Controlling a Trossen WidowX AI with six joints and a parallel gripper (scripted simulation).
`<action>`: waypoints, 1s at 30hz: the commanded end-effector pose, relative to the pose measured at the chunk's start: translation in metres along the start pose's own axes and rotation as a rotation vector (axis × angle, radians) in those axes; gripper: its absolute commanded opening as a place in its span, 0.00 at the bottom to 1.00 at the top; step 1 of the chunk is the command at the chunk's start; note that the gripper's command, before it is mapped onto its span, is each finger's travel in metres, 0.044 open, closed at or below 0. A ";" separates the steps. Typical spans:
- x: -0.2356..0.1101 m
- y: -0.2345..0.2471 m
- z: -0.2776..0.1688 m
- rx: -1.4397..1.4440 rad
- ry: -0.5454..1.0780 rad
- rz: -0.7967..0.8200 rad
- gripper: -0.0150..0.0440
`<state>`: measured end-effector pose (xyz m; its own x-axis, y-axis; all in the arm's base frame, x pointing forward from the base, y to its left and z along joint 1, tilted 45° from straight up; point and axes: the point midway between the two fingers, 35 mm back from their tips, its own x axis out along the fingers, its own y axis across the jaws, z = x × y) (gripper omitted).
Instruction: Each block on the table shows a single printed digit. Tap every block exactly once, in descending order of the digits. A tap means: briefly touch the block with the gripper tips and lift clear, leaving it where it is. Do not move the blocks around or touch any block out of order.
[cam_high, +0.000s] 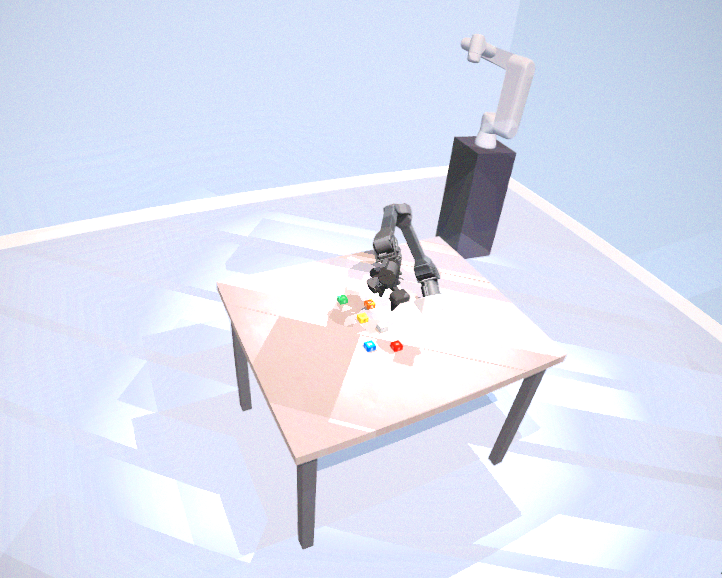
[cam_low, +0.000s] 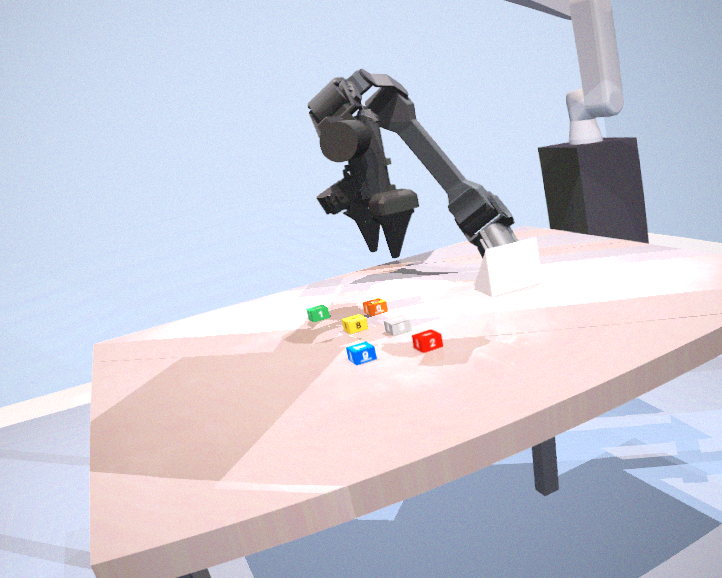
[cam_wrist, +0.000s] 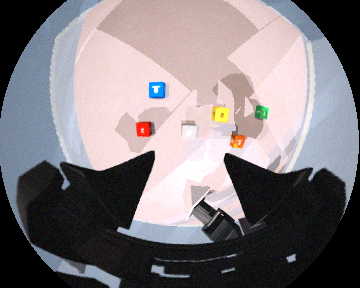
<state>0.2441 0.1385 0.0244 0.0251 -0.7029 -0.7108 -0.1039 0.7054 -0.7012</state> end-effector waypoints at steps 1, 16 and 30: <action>0.001 0.001 -0.001 0.005 0.004 0.002 0.93; -0.001 0.094 -0.003 0.005 0.003 0.008 0.93; -0.001 0.094 -0.003 0.005 0.003 0.008 0.93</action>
<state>0.2320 0.2051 -0.0400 0.0268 -0.6973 -0.7163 -0.1029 0.7108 -0.6958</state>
